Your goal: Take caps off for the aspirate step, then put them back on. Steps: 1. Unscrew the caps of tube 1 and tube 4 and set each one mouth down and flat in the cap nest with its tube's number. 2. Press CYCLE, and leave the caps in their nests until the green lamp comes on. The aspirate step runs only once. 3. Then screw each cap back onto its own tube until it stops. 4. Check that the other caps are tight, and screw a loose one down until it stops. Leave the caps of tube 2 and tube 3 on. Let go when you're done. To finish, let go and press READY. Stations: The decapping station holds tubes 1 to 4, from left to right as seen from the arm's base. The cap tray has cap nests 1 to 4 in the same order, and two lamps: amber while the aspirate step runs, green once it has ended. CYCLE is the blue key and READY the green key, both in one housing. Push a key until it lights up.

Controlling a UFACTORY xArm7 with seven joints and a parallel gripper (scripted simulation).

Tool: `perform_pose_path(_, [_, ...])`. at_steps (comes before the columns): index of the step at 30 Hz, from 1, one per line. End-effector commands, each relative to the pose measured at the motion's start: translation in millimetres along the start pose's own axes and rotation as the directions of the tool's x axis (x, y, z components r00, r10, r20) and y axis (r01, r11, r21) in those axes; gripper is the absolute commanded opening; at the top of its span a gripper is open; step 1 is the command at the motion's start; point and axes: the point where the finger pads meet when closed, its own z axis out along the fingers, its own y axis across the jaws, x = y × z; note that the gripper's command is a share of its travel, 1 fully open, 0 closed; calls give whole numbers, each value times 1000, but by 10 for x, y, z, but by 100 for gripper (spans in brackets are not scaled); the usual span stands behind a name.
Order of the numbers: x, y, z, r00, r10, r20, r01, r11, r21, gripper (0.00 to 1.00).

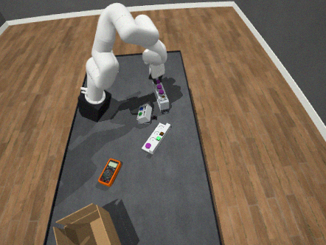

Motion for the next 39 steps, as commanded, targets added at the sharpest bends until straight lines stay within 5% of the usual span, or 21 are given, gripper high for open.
perform_pose_path(1, [6,18,-11,988,153,0,-153,988,-6,0])
perform_pose_path(10, [6,18,-8,926,377,-2,-377,926,-6,0])
perform_pose_path(21, [5,19,-3,739,674,-4,-674,739,-5,0])
perform_pose_path(27, [6,18,-2,739,674,-4,-674,739,-5,0])
perform_pose_path(28, [6,18,-2,739,674,-4,-674,739,-5,46])
perform_pose_path(39, [6,18,-2,739,674,-4,-674,739,-5,46])
